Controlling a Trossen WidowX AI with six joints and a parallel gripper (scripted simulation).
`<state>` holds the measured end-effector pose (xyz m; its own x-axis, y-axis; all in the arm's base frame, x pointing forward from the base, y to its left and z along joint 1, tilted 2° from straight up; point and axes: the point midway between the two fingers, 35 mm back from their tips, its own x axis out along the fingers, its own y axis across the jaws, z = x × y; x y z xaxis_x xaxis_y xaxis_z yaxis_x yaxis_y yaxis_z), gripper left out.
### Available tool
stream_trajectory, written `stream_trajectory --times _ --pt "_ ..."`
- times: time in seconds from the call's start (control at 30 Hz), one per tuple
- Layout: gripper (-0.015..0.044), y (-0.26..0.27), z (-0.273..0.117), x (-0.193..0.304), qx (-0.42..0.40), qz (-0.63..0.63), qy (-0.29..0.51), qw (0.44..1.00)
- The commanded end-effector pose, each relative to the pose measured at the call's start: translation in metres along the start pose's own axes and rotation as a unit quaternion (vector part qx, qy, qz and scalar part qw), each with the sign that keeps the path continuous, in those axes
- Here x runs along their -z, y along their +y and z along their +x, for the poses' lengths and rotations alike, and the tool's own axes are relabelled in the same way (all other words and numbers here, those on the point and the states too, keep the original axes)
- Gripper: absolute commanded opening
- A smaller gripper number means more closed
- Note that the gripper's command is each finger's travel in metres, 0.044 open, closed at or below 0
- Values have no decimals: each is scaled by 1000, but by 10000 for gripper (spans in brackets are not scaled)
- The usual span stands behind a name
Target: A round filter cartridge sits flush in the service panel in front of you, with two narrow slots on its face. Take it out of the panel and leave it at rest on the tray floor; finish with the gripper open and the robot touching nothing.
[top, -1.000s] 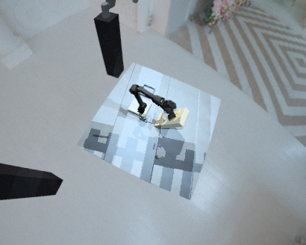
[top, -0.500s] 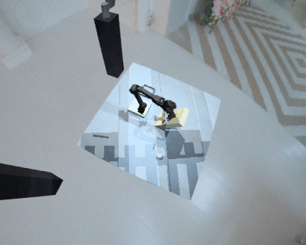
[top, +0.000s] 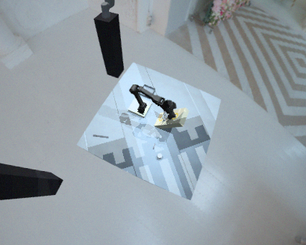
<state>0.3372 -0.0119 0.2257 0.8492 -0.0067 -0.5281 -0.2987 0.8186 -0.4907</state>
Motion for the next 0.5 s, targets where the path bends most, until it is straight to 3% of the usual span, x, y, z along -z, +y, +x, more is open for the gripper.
stream_trajectory --times 0.0,0.23,0.47 --pt "0 -1 9 2 2 3 6 1000" --pt "0 -1 9 2 2 3 6 1000" --pt "0 -2 -28 -1 0 1 3 1000"
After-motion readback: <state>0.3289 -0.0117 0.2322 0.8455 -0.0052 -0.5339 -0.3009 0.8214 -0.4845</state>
